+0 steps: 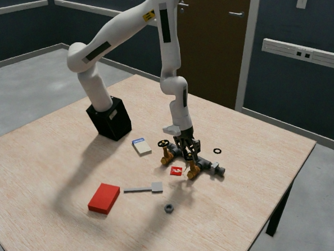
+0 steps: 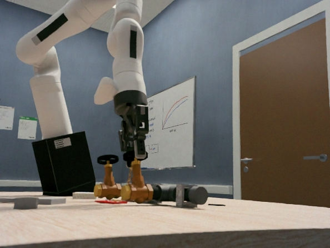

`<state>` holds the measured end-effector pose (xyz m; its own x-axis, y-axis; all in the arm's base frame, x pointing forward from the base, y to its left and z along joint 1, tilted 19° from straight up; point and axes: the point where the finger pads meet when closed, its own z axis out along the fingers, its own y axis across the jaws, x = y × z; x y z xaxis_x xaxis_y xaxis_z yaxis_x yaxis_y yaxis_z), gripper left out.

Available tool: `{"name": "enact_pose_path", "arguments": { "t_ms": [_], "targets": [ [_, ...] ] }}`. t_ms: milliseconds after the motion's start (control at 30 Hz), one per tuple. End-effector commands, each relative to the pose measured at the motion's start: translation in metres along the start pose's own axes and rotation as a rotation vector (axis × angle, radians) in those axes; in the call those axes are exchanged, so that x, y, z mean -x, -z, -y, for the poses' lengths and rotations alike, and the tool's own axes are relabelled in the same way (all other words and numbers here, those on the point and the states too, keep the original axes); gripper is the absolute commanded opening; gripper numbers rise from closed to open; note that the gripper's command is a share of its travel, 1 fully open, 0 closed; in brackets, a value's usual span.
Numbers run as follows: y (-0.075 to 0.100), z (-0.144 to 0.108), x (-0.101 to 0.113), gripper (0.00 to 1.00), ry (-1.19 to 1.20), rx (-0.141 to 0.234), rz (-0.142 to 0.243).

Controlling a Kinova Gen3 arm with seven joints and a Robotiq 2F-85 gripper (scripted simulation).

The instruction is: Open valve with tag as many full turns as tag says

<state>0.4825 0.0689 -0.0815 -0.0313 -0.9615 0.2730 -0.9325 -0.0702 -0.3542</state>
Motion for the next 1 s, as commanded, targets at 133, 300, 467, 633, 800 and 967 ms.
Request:
{"name": "enact_pose_path", "arguments": {
  "t_ms": [133, 300, 467, 633, 800, 967],
  "targets": [
    [0.0003, 0.0006, 0.0004, 0.59, 0.034, -0.002, 0.002],
    [0.0003, 0.0005, 0.0004, 0.59, 0.041, -0.002, 0.002],
    [0.0003, 0.0005, 0.0004, 1.0, 0.041, -0.002, 0.002],
    [0.0003, 0.0005, 0.0004, 1.0, 0.041, -0.002, 0.002],
    [0.0003, 0.0005, 0.0004, 1.0, 0.041, -0.002, 0.002],
    [0.0003, 0.0005, 0.0004, 1.0, 0.041, -0.002, 0.002]
  ]
}}
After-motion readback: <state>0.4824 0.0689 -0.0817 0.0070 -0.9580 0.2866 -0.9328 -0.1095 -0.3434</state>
